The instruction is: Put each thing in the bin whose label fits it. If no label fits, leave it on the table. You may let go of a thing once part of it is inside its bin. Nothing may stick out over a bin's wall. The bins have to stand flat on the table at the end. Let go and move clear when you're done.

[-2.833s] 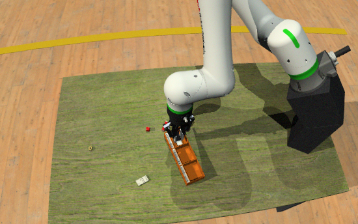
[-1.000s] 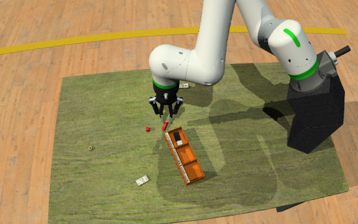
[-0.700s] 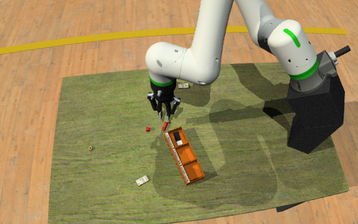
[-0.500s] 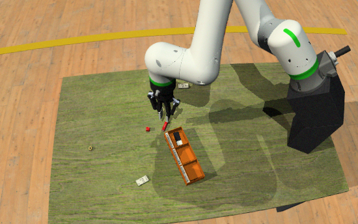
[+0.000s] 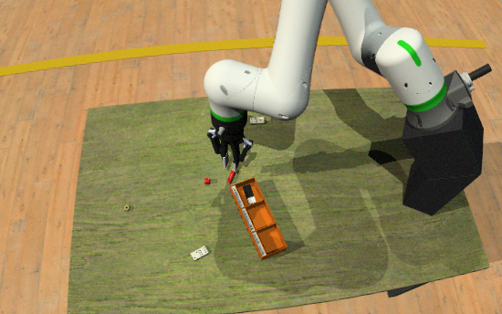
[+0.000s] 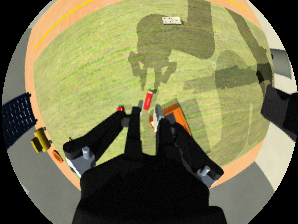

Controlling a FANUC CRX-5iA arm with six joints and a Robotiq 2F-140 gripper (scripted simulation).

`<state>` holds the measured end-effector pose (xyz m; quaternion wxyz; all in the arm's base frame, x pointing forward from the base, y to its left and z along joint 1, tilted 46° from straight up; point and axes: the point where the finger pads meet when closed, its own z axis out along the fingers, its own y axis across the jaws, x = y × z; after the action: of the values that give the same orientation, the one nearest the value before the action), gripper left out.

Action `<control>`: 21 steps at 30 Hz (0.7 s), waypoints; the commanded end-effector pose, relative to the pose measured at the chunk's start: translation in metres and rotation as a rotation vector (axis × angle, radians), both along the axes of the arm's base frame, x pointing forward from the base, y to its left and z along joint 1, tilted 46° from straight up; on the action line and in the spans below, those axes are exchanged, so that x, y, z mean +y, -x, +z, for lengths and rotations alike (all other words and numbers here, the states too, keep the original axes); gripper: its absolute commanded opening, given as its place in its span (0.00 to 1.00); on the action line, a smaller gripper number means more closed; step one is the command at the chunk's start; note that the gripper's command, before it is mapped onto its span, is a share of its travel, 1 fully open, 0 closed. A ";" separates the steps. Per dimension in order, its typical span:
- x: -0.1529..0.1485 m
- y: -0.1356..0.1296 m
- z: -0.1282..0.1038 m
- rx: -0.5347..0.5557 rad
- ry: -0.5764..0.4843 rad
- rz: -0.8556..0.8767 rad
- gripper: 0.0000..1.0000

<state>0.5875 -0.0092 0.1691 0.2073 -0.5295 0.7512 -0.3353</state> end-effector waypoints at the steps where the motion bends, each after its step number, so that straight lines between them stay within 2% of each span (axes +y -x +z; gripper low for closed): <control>1: 0.000 0.000 0.000 0.000 0.000 0.000 0.26; 14: 0.000 0.000 0.000 0.000 0.000 0.000 0.26; 21: -0.005 -0.013 -0.014 0.000 0.000 0.000 0.26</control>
<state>0.5953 -0.0126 0.1600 0.2064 -0.5298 0.7515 -0.3344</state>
